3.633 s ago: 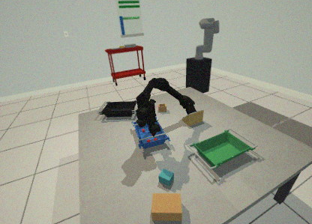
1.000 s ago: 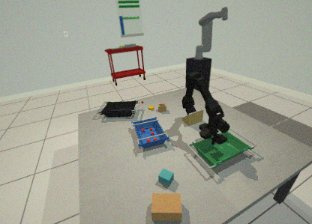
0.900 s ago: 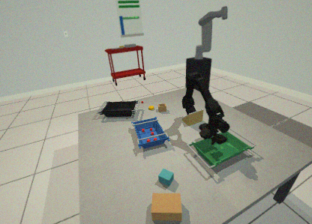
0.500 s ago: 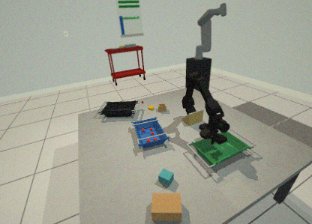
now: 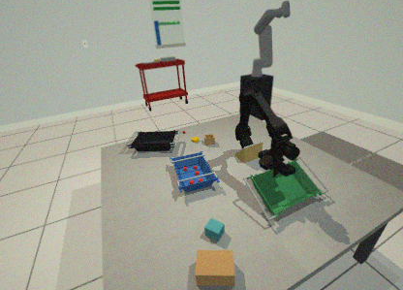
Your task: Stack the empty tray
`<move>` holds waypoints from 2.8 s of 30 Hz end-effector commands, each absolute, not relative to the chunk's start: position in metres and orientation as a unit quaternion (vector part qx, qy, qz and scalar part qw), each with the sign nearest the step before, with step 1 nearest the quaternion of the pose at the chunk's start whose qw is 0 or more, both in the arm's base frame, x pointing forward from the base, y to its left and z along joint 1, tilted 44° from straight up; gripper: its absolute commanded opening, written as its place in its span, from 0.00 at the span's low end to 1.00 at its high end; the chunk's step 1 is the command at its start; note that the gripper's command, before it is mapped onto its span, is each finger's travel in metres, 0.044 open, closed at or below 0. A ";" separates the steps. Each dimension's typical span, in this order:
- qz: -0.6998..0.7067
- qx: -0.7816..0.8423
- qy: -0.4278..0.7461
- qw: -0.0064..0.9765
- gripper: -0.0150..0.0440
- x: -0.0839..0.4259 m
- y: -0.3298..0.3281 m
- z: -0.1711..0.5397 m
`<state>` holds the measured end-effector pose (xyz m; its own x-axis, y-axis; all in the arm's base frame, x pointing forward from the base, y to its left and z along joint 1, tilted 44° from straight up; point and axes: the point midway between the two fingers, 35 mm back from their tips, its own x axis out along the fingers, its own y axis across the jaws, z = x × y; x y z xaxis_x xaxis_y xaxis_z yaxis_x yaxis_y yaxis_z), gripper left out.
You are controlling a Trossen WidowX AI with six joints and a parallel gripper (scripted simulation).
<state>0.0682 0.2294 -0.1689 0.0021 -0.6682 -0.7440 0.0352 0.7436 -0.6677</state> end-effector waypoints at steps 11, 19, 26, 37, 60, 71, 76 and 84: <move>-0.266 -0.242 0.655 0.664 0.25 0.067 0.240 -0.152; -0.266 -0.242 0.655 0.665 0.25 0.069 0.256 -0.149; -0.266 -0.242 0.655 0.665 0.25 0.072 0.280 -0.142; -0.265 -0.241 0.655 0.665 0.25 0.076 0.313 -0.128; -0.265 -0.241 0.655 0.665 0.25 0.078 0.339 -0.111; -0.265 -0.241 0.655 0.665 0.25 0.078 0.339 -0.111; -0.265 -0.241 0.655 0.665 0.25 0.078 0.339 -0.111; -0.285 -0.214 0.647 0.674 0.25 0.096 0.337 -0.100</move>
<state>0.0831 0.3317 -0.1133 -0.0068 -0.6868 -0.7269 0.0587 0.7253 -0.6859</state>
